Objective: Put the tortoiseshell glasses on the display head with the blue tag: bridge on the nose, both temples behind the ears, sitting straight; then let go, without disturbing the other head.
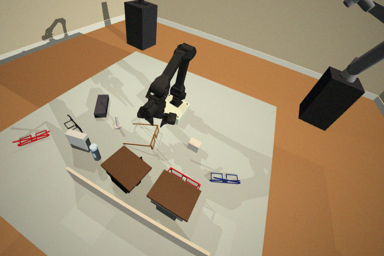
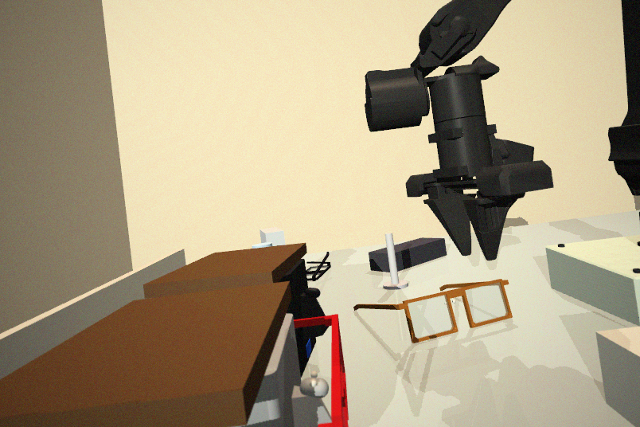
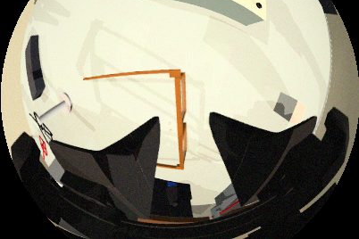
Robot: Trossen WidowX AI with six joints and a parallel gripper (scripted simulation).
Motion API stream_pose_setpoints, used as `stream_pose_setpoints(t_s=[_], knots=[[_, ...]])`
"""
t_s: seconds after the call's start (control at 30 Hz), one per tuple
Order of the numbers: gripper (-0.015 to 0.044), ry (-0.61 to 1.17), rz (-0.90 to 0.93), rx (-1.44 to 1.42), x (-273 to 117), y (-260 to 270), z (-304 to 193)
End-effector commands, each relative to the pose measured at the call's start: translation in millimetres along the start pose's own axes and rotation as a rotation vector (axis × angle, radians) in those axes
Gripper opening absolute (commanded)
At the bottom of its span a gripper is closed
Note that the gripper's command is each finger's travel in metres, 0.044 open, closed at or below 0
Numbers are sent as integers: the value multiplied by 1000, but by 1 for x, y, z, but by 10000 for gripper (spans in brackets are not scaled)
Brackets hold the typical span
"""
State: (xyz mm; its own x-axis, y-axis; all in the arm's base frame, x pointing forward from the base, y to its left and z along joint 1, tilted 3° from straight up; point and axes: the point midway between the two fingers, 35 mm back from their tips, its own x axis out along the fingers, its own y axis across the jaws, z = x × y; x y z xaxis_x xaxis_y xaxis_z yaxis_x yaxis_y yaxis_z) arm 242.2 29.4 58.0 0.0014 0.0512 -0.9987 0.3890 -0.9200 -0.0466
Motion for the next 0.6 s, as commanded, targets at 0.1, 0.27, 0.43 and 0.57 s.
stream_pose_setpoints(t_s=[0.1,0.27,0.43,0.57], knots=[[200,1,-1,10,-4,5,-1],[140,1,-1,10,-4,5,-1],[140,1,-1,10,-3,5,-2],[140,1,-1,10,2,6,-2]])
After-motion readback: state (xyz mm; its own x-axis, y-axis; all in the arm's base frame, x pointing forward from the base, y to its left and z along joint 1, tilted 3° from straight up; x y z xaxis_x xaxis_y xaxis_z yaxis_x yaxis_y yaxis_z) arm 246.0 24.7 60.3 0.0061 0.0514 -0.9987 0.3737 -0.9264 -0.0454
